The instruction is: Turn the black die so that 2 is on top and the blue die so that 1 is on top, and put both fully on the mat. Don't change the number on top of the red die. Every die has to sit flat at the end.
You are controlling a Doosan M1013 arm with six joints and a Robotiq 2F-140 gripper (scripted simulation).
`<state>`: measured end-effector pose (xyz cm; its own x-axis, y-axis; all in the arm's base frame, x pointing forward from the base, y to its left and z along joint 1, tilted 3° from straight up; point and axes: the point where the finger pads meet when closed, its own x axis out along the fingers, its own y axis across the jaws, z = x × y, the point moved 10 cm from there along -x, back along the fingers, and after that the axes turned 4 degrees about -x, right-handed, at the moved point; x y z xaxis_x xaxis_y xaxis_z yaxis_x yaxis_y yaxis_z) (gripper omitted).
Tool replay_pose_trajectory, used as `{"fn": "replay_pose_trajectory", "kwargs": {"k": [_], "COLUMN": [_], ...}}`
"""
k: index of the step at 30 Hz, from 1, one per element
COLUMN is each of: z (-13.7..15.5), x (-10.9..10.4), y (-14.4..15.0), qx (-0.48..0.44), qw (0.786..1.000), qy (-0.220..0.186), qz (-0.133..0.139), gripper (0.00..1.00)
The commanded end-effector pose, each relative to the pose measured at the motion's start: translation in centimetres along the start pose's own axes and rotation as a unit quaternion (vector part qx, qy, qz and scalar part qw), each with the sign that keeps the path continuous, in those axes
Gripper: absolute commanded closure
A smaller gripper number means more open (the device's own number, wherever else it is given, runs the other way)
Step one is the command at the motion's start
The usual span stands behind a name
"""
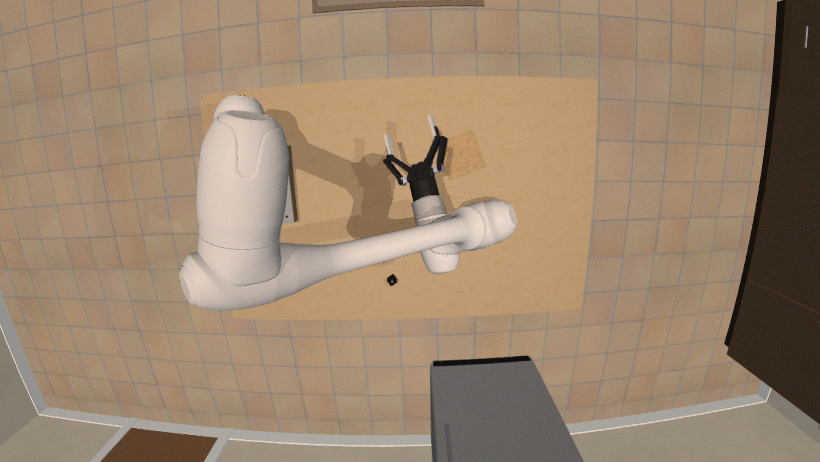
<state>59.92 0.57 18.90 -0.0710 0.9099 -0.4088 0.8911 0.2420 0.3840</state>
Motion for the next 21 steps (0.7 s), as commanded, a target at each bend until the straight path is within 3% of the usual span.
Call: {"fn": "replay_pose_trajectory", "kwargs": {"k": [1,18,21], "z": [0.0,0.0,1.0], "x": [0.0,-0.1,-2.3], "y": [0.0,0.0,-1.6], "qx": [0.000,0.000,0.022], "qw": [1.000,1.000,0.999], "qy": [0.000,-0.001,-0.041], "qz": [0.000,0.000,-0.018], "gripper": [0.00,0.00,0.00]}}
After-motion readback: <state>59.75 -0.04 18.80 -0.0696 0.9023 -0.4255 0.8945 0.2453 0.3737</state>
